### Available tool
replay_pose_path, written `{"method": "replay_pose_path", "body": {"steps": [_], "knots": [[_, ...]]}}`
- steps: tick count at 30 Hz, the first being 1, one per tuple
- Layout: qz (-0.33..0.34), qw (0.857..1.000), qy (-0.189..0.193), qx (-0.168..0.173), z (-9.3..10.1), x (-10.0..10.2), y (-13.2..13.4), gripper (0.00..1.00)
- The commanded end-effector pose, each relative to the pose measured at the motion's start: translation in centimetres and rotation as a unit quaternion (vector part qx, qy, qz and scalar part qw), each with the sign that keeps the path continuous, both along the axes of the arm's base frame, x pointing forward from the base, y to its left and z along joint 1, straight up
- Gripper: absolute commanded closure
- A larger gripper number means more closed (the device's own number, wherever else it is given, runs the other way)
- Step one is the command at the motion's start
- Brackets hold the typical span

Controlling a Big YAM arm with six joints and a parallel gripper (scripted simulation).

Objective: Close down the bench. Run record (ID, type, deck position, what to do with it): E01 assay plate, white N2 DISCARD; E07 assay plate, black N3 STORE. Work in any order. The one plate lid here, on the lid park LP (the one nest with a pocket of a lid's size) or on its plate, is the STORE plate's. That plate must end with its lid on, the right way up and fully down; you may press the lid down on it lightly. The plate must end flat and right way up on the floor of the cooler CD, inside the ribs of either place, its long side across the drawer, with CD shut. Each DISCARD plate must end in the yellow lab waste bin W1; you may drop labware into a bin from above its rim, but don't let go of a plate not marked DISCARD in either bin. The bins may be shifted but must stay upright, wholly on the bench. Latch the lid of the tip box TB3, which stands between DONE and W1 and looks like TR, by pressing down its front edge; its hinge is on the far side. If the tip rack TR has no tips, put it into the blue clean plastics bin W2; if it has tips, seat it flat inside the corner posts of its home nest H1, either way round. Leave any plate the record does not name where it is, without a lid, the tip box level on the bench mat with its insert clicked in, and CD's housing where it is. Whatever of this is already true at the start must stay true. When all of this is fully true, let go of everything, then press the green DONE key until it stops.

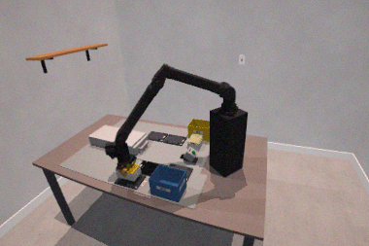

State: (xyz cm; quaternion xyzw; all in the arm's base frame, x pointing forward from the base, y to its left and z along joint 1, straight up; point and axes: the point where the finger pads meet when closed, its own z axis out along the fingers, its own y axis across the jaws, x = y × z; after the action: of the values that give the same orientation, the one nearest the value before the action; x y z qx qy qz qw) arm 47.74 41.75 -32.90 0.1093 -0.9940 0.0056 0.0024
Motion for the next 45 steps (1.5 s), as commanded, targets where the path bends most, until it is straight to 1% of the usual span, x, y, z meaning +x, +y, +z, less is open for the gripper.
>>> {"method": "replay_pose_path", "body": {"steps": [1, 3, 16, 20, 21, 24, 25, 26, 45], "knots": [[-0.012, 0.999, -0.025, 0.02, 0.8, 2.9, 1.5, 1.0], [-0.012, 0.999, -0.025, 0.02, 0.8, 2.9, 1.5, 1.0], [-0.011, 0.999, -0.025, 0.02, -1.0, 2.9, 1.5, 1.0], [-0.011, 1.0, -0.023, 0.018, -1.0, 2.8, 1.4, 1.0], [-0.011, 0.999, -0.039, 0.032, 1.8, 4.3, 2.7, 1.0], [-0.011, 0.999, -0.037, 0.03, 1.6, 4.2, 2.6, 1.0], [-0.011, 0.999, -0.033, 0.027, 0.9, 3.8, 2.3, 1.0], [-0.011, 0.999, -0.032, 0.026, 0.7, 3.7, 2.2, 1.0], [-0.011, 0.999, -0.039, 0.031, 1.4, 4.1, 2.6, 1.0]]}}
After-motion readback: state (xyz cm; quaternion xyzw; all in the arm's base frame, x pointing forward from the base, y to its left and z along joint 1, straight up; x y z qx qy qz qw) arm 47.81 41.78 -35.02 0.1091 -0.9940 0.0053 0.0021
